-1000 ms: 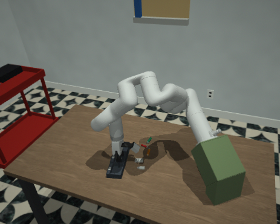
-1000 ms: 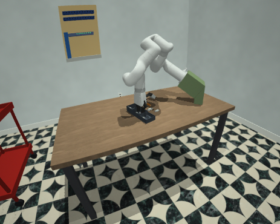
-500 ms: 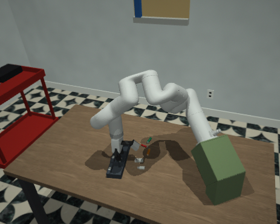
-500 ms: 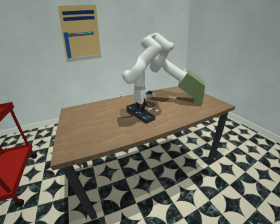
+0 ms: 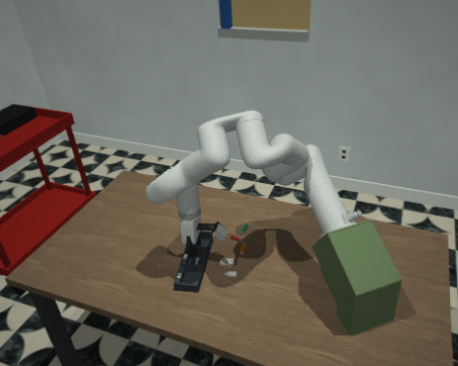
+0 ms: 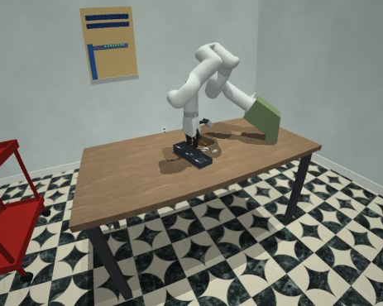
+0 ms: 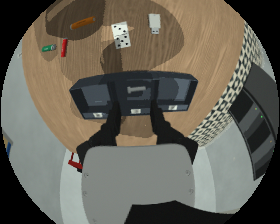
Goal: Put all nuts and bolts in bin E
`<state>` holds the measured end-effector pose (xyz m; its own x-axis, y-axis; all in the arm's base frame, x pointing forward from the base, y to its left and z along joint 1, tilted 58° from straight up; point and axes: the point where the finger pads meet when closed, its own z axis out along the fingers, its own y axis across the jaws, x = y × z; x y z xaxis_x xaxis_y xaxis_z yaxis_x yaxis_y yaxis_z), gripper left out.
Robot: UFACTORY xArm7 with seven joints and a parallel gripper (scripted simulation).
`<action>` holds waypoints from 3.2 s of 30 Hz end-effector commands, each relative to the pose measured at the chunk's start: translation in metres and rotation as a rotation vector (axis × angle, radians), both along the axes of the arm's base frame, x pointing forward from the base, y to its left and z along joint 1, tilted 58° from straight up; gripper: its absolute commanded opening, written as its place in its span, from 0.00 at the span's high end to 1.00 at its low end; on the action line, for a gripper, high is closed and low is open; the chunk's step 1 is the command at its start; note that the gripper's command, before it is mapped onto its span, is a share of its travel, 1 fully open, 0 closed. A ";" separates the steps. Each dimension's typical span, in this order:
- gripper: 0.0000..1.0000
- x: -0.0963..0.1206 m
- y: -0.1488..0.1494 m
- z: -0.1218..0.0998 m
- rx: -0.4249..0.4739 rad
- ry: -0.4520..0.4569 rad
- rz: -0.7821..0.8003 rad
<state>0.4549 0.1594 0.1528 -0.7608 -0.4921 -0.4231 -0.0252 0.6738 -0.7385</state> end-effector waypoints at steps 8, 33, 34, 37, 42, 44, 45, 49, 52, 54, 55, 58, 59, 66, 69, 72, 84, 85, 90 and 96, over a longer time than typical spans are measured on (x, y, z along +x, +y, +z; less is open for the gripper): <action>0.00 -0.008 0.007 0.007 0.000 0.000 0.000; 0.00 -0.068 0.058 0.055 0.000 0.000 0.000; 0.00 -0.071 0.060 0.058 0.000 0.000 0.000; 0.00 -0.073 0.062 0.060 0.000 0.000 0.000; 0.00 -0.086 0.073 0.070 0.000 0.000 0.000; 0.00 -0.088 0.075 0.071 0.000 0.000 0.000; 0.00 -0.088 0.075 0.071 0.000 0.000 0.000; 0.00 -0.088 0.074 0.071 0.000 0.000 0.000; 0.00 -0.088 0.075 0.071 0.000 0.000 0.000; 0.00 -0.088 0.075 0.071 0.000 0.000 0.000; 0.00 -0.088 0.075 0.071 0.000 0.000 0.000; 0.00 -0.088 0.075 0.071 0.000 0.000 0.000; 0.00 -0.088 0.075 0.071 0.000 0.000 0.000; 0.00 -0.088 0.074 0.071 0.000 0.000 0.000; 0.00 -0.088 0.074 0.071 0.000 0.000 0.000; 0.00 -0.088 0.074 0.071 0.000 0.000 0.000; 0.00 -0.088 0.074 0.071 0.000 0.000 0.000; 0.00 -0.088 0.074 0.071 0.000 0.000 0.000; 0.00 -0.088 0.074 0.071 0.000 0.000 0.000; 0.00 -0.088 0.074 0.071 0.000 0.000 0.000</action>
